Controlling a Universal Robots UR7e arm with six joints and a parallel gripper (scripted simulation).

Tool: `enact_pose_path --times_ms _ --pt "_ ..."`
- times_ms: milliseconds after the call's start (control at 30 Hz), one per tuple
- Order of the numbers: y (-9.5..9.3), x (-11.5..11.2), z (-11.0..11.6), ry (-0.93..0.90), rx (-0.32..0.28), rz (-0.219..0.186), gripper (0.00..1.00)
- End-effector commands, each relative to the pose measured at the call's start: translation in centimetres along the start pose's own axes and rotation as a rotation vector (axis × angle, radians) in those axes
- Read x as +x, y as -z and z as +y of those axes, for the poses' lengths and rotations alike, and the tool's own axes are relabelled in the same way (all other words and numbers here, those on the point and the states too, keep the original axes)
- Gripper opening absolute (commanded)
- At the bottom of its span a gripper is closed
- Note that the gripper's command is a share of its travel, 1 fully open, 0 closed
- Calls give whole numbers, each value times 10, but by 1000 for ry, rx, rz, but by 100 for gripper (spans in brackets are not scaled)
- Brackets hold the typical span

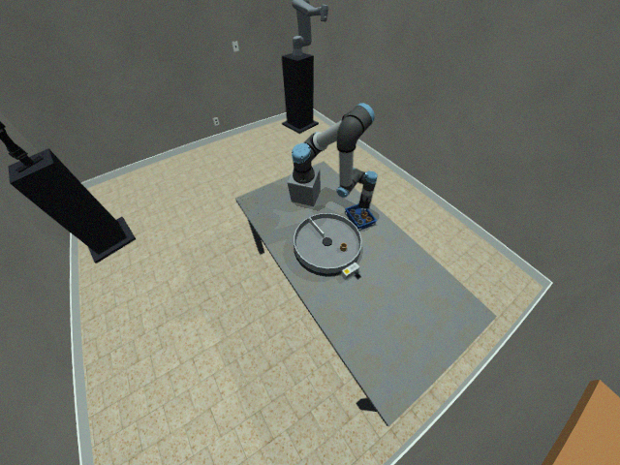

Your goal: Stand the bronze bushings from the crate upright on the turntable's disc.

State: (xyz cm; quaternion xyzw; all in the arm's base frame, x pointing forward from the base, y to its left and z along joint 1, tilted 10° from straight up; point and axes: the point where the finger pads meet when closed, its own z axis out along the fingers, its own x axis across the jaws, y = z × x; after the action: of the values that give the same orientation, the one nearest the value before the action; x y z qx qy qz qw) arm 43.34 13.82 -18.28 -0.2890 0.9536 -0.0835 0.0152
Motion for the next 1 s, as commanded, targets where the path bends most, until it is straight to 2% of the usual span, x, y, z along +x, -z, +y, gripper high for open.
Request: enact_pose_path --times_ms 0,533,700,967 --pt "0 0 0 0 0 -1 0" --pt "4 0 0 0 0 -1 0" --pt "14 0 0 0 0 -1 0" --pt "41 0 0 0 0 -1 0"
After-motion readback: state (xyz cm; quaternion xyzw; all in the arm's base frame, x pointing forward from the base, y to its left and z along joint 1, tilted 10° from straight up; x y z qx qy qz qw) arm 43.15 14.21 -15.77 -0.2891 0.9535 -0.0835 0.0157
